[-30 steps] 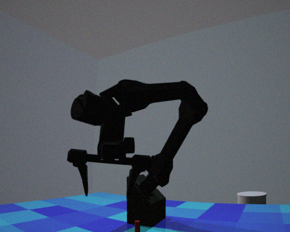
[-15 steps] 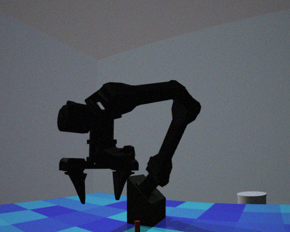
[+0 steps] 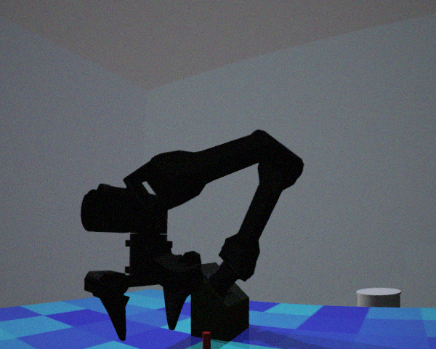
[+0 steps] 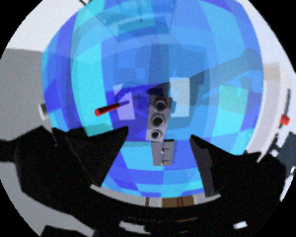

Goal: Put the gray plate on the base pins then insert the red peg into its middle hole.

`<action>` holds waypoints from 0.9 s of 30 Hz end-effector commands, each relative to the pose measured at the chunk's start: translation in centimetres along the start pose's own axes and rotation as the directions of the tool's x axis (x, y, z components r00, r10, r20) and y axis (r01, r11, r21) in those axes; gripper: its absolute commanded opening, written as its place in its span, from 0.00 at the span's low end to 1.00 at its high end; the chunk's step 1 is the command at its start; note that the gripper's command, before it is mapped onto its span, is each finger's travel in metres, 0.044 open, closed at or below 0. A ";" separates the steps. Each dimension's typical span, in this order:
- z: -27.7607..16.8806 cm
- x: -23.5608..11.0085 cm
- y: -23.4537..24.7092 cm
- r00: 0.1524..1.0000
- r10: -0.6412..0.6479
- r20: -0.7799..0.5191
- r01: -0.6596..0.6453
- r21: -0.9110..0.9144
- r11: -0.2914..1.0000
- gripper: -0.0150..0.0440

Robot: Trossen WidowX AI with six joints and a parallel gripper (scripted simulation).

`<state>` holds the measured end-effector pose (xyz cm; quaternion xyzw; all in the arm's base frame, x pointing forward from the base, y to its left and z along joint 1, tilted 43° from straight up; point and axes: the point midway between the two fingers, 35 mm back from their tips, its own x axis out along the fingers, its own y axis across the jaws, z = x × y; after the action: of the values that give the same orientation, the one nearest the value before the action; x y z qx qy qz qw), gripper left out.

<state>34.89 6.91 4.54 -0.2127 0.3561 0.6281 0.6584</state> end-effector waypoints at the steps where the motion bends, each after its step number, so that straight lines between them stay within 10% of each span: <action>1: -0.2 1.5 0.3 1.000 -0.001 0.006 0.001 0.008 1.000 1.00; 27: 0.0 5.5 0.3 1.000 0.001 0.005 -0.001 0.010 1.000 1.00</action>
<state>34.65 10.31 1.09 -0.2124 0.3552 0.6270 0.6600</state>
